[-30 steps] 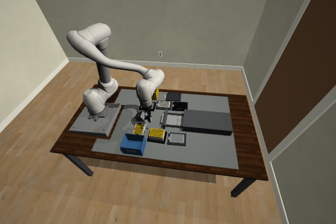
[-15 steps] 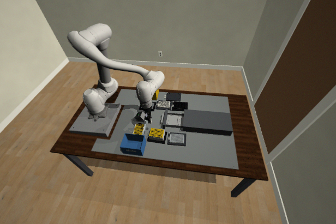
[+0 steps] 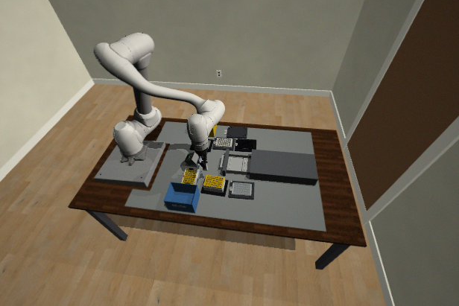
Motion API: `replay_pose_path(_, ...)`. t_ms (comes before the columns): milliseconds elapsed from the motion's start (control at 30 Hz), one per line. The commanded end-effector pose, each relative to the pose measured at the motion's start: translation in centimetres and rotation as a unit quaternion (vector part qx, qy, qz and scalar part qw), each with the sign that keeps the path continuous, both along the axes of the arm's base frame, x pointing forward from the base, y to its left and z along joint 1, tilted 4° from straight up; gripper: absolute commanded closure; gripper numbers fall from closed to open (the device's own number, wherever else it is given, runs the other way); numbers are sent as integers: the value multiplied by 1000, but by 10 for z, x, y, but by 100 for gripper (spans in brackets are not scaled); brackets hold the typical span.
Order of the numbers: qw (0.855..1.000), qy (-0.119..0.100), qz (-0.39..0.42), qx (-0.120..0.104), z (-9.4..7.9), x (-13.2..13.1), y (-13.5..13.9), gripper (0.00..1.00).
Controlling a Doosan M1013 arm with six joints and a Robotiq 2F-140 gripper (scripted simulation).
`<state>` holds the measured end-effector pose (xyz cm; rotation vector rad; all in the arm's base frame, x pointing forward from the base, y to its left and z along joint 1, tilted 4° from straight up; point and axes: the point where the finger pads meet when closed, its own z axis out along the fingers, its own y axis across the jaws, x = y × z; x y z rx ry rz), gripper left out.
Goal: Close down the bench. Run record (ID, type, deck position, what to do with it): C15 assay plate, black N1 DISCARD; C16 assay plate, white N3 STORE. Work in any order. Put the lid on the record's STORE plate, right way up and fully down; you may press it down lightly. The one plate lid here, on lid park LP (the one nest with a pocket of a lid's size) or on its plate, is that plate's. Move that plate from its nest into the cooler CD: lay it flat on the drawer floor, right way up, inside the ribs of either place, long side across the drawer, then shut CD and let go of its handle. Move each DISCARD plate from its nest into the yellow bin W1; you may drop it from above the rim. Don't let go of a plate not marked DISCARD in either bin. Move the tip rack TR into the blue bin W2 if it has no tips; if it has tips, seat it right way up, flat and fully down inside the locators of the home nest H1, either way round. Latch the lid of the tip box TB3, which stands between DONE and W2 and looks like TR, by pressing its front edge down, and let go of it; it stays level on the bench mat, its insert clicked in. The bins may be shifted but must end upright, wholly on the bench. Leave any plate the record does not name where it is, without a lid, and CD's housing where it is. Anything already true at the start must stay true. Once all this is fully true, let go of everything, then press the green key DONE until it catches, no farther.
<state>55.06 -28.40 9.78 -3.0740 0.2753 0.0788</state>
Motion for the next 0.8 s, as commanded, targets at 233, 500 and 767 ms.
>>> replay_pose_path(233,1000,0,0,0,-15,-1,1,100)
replay_pose_path(500,1000,0,0,0,-24,-1,1,100)
replay_pose_path(767,1000,0,0,0,-31,-1,2,100)
